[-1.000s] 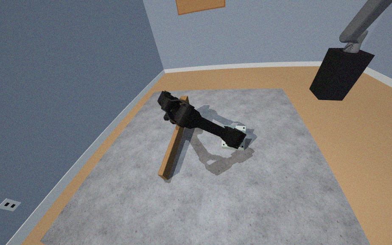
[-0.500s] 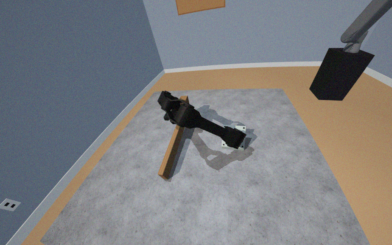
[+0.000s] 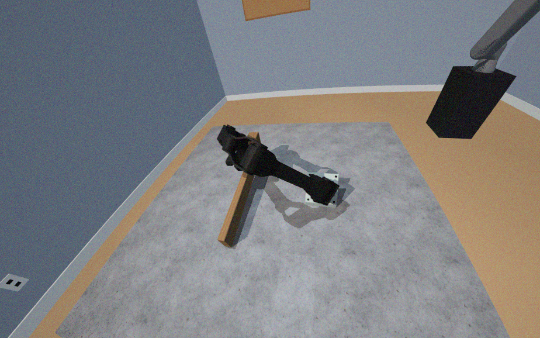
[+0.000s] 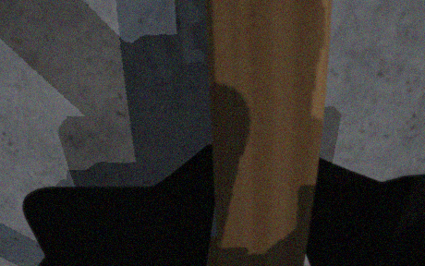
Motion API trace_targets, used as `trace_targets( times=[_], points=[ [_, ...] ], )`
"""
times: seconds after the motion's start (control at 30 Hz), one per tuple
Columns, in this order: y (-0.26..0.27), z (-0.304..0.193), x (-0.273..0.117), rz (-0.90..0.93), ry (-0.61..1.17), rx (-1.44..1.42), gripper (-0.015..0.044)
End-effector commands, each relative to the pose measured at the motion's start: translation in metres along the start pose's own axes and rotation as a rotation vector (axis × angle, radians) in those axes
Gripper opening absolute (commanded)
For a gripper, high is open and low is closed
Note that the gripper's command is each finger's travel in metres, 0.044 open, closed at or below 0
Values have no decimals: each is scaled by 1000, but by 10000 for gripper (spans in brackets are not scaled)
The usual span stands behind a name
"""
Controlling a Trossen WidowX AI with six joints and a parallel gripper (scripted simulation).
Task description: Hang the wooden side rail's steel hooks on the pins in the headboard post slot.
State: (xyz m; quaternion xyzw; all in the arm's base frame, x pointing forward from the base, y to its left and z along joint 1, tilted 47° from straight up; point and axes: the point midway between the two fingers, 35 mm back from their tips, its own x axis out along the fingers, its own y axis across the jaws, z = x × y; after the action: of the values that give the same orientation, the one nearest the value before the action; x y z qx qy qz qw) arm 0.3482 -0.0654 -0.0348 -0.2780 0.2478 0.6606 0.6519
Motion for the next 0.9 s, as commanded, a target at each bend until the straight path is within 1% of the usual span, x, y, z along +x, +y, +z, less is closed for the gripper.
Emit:
trace_targets(
  times=[0.0, 0.87],
  points=[
    [1, -4, -5, -13, 4, 2, 0],
    [-1, -7, -5, -13, 5, 2, 0]
  ],
)
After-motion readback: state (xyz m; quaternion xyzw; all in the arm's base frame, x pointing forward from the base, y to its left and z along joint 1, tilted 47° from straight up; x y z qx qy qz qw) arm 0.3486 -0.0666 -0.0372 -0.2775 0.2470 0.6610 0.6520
